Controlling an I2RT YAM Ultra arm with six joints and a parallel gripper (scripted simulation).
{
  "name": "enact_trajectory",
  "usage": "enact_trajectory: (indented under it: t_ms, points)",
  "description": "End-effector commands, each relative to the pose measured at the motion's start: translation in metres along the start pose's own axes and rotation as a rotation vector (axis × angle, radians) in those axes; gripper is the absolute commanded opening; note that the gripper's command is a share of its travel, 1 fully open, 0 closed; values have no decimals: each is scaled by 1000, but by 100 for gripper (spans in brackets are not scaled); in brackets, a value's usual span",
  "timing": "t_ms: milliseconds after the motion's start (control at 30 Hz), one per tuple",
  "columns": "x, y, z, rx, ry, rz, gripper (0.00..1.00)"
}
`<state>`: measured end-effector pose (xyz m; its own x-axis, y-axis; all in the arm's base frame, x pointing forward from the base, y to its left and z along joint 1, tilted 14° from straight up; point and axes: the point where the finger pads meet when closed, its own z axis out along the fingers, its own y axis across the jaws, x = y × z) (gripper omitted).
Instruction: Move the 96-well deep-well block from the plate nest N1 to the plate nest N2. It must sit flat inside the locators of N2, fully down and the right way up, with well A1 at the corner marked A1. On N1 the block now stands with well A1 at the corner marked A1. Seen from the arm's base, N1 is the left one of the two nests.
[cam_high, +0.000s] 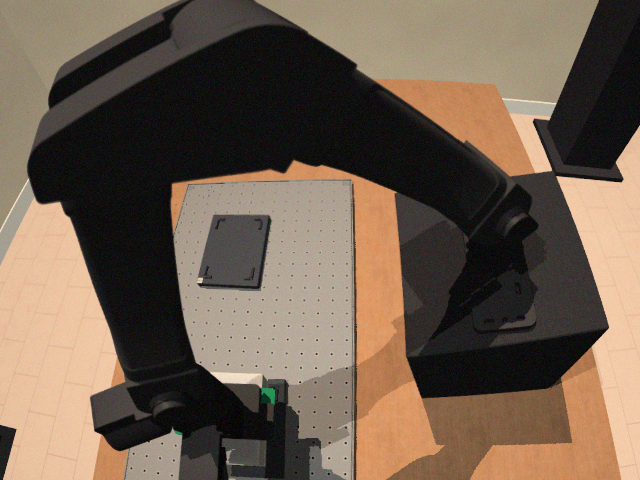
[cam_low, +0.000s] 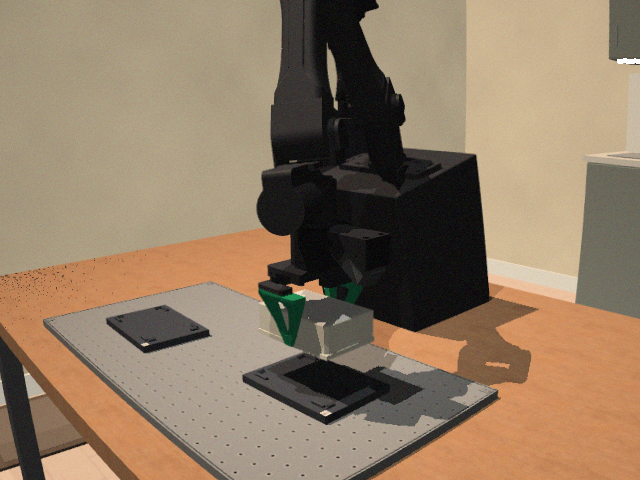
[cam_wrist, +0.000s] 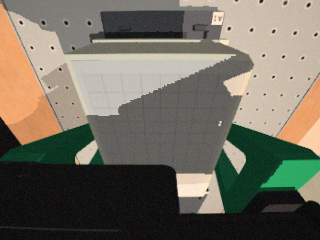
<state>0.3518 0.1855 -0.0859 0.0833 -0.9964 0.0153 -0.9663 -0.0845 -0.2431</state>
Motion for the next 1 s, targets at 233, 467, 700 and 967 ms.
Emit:
enact_trajectory:
  t_ms: [233, 467, 700, 967]
  points:
    - [-3, -4, -22, 13, -10, -1, 0]
    - [-3, -4, -29, 13, -10, -1, 0]
    - [-3, -4, -29, 13, -10, -1, 0]
    - [-3, -4, -29, 13, -10, -1, 0]
